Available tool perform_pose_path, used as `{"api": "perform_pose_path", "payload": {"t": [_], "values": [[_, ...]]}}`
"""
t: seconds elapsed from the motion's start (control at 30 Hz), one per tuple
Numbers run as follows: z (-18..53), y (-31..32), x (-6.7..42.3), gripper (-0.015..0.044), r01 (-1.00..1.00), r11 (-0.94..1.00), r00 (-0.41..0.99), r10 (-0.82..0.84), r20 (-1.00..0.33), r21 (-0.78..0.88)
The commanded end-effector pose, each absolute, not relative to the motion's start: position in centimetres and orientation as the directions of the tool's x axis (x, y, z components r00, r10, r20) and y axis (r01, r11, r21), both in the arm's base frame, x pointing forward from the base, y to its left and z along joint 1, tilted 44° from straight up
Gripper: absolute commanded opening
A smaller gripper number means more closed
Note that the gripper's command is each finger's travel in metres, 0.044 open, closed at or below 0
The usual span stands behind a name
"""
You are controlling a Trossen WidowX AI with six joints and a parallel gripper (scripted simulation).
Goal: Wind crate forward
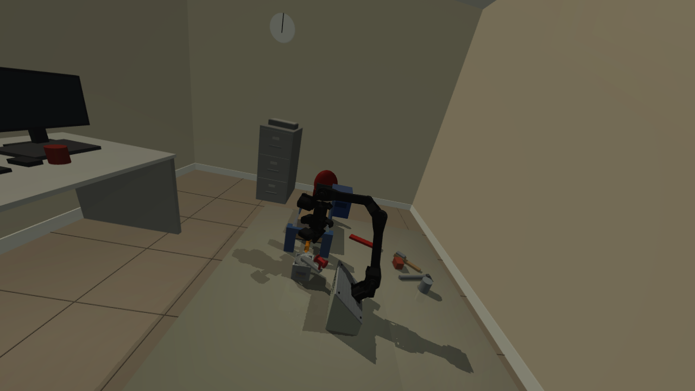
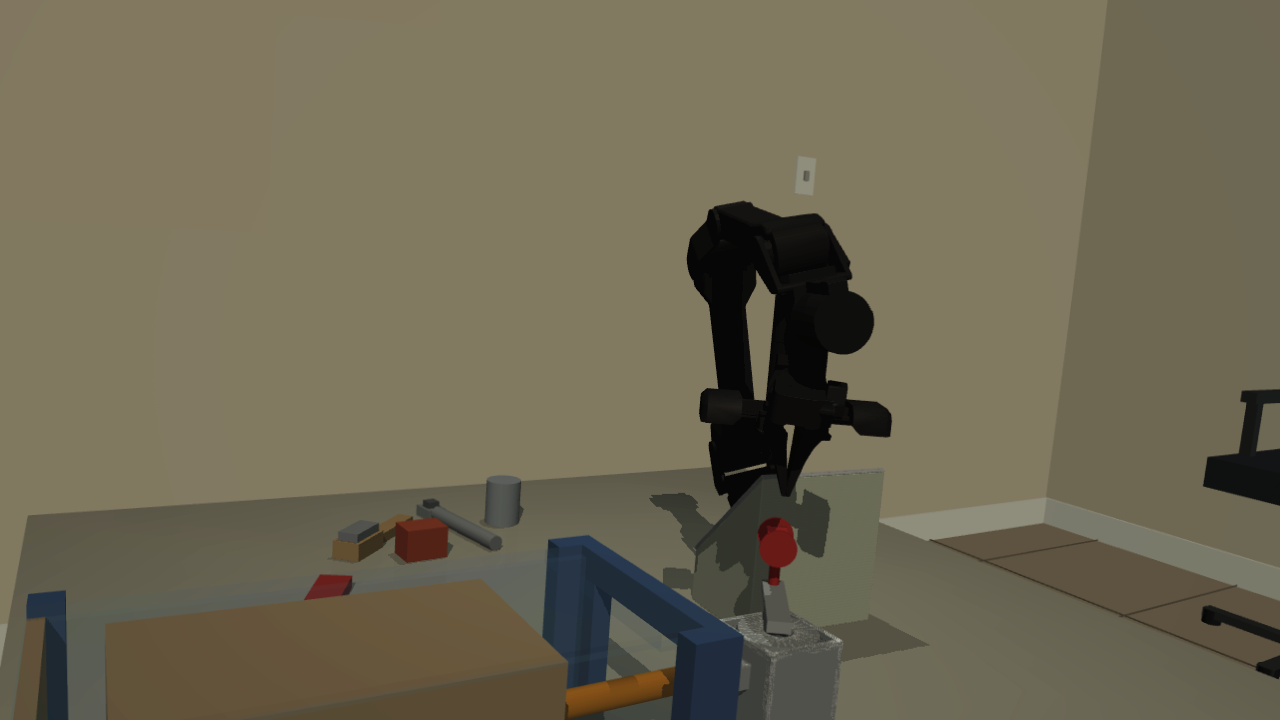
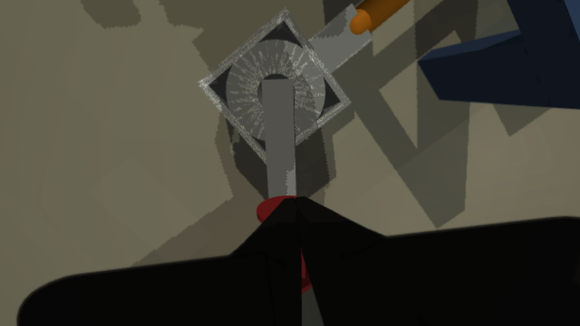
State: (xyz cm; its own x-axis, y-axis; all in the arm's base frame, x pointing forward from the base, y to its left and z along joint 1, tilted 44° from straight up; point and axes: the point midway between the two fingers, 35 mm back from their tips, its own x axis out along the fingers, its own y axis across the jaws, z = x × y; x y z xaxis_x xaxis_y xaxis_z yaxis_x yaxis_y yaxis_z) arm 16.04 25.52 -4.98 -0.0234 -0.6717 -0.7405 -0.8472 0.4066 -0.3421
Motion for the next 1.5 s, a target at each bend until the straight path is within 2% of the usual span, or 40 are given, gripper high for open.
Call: {"api": "perform_pose_path", "payload": {"t": [0.0, 0.4, 0.97, 1.47], "values": [[-5.0, 25.6, 16.1, 0.0, -0.847, 0.407, -0.022, -0.67, -0.742, -0.342], [-5.0, 25.6, 16.1, 0.0, -0.847, 0.407, -0.022, -0.67, -0.742, -0.342], [-3.1, 21.2, 12.4, 0.044, -0.817, 0.441, 0.209, -0.374, -0.904, -0.372], [-4.2, 20.3, 12.4, 0.044, -0.817, 0.441, 0.209, -0.374, -0.903, -0.372]]}}
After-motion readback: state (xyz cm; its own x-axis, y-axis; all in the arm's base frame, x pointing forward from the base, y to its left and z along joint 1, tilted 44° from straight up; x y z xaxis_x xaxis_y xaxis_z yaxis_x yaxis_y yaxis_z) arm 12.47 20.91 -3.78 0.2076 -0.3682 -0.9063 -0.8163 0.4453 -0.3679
